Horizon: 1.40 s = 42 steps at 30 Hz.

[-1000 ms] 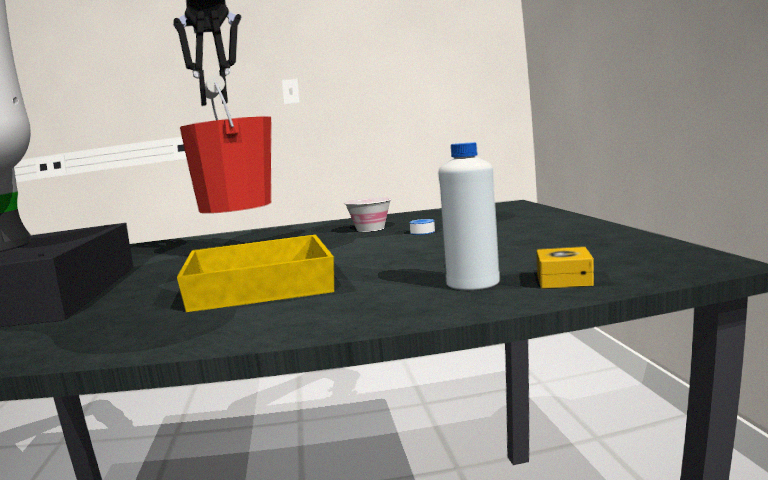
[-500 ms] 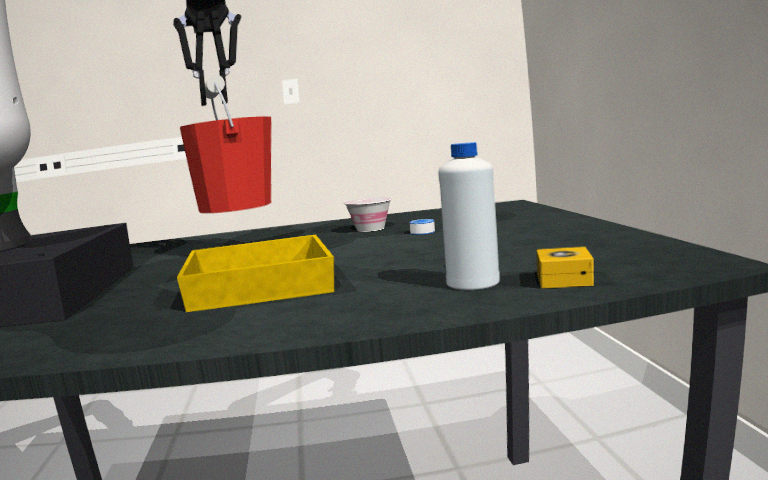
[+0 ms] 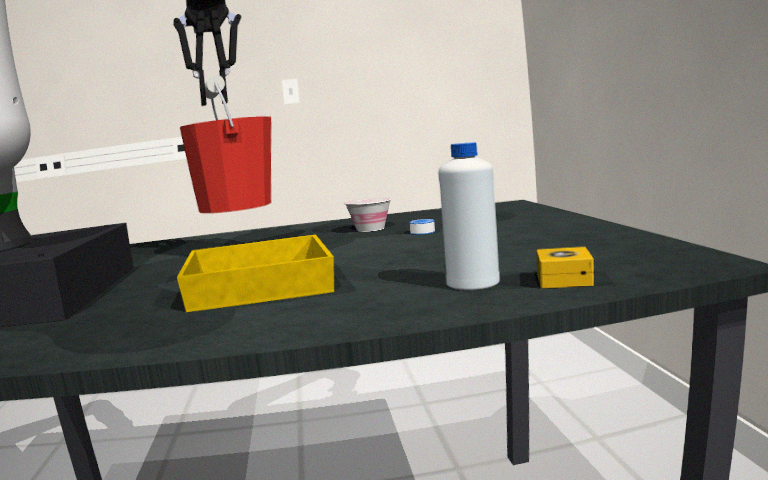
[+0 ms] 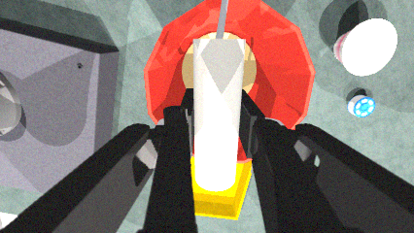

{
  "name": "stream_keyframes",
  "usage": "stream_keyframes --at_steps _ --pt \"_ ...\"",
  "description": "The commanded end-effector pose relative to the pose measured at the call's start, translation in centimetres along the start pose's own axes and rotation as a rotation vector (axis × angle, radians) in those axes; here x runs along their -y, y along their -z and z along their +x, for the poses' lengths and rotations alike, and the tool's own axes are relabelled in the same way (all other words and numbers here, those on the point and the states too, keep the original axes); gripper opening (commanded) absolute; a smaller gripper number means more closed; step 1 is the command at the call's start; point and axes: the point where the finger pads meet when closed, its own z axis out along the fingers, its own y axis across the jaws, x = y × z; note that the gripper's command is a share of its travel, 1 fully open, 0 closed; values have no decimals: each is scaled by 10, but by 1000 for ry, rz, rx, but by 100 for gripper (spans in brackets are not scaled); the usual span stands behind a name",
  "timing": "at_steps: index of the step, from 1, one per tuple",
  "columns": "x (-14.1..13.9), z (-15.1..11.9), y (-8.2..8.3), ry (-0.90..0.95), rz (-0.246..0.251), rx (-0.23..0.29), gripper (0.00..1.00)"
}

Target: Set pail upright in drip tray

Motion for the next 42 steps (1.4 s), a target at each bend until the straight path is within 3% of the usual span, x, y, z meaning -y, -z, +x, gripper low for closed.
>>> stream_keyframes --at_steps 1,42 --pt "0 0 1 0 -2 0 10" --pt "0 -4 1 0 -2 0 10"
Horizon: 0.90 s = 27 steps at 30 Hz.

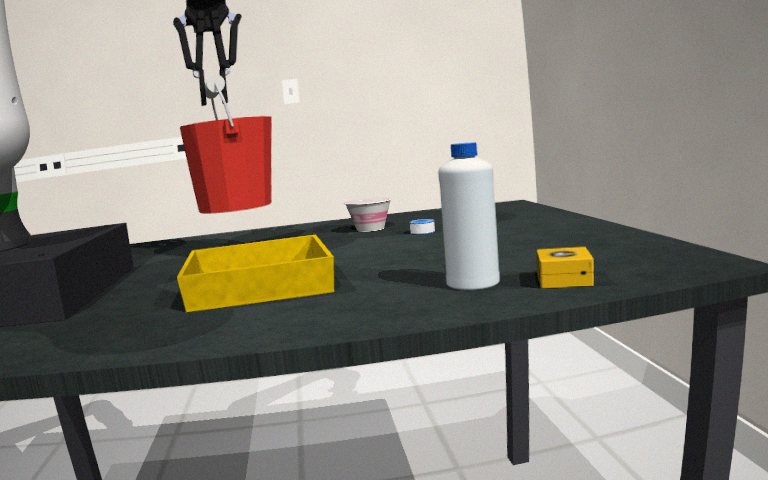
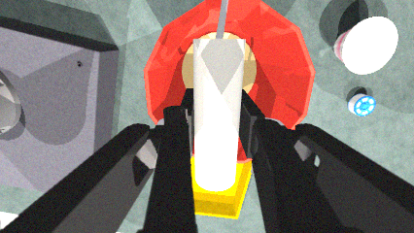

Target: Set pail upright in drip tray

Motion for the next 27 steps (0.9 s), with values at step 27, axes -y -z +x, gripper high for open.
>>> stream_keyframes --at_steps 27 --pt "1 -28 1 0 -2 0 10"
